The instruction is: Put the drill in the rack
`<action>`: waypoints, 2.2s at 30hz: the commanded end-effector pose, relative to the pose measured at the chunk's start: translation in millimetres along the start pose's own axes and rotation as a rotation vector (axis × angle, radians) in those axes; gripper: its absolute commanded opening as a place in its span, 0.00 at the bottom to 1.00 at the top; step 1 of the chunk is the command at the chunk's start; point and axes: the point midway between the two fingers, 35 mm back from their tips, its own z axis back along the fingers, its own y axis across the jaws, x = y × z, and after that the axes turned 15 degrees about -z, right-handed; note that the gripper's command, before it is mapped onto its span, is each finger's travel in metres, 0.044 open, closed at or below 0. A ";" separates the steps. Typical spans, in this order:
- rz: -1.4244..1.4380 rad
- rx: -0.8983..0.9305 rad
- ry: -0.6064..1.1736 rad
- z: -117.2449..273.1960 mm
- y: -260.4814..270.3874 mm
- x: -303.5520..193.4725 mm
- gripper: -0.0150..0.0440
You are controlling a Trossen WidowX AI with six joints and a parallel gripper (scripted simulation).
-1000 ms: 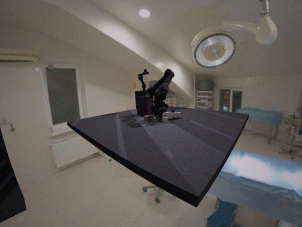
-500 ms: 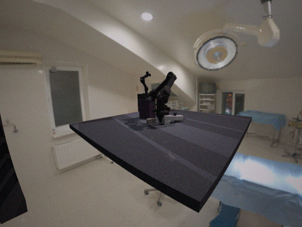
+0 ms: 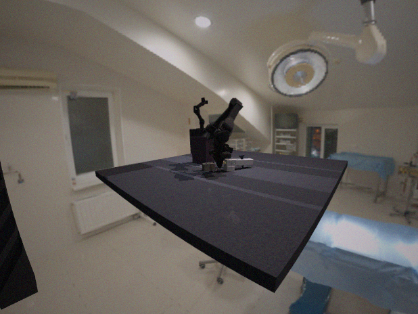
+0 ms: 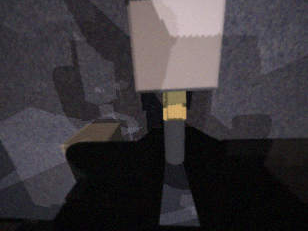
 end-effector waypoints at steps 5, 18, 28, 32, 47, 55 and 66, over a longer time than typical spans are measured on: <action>-0.001 0.001 0.003 0.4 -4.0 -13.8 0.25; 0.000 0.000 0.004 2.1 -9.2 -31.0 0.25; -0.001 -0.001 0.002 2.3 -7.4 -26.2 0.65; -0.001 0.000 0.002 1.7 -7.2 -25.2 0.83; 0.000 0.001 0.003 -1.0 -6.1 -19.4 1.00; 0.000 0.001 0.003 -2.3 -5.5 -16.7 1.00; 0.000 0.001 0.003 -4.1 -4.4 -13.0 1.00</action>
